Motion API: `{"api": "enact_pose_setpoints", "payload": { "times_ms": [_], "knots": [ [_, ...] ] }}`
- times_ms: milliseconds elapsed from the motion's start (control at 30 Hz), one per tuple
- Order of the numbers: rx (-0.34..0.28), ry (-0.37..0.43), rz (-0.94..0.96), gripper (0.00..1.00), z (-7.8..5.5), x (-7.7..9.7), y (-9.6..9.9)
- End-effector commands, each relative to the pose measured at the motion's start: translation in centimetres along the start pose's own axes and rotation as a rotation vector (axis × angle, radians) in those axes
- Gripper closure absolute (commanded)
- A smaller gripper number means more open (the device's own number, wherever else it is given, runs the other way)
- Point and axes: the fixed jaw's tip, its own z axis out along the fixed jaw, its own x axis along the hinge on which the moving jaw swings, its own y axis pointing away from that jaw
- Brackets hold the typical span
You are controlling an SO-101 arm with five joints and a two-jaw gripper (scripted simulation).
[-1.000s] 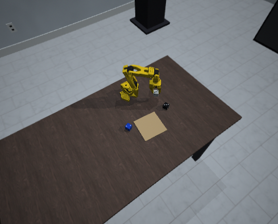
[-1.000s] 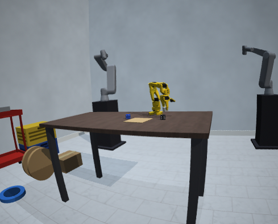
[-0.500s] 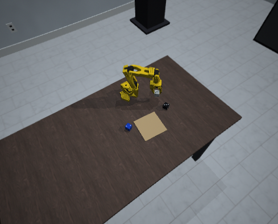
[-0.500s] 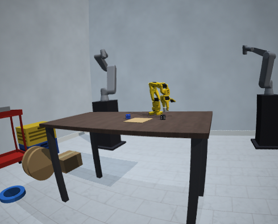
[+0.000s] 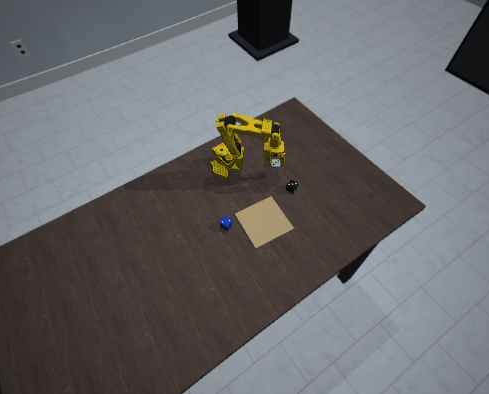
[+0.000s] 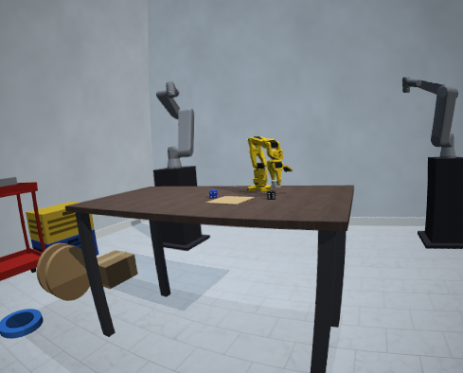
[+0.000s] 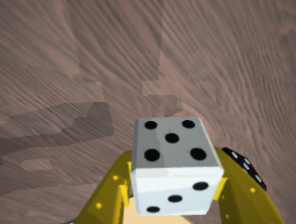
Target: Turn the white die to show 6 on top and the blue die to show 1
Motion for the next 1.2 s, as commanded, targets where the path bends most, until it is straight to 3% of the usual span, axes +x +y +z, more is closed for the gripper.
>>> {"api": "enact_pose_setpoints", "payload": {
  "times_ms": [0, 1167],
  "knots": [
    [0.015, -0.002, -0.012, 1.00, -0.1, -0.2, -0.2],
    [0.015, -0.002, -0.012, 1.00, 1.1, -0.2, -0.2]
  ]
}}
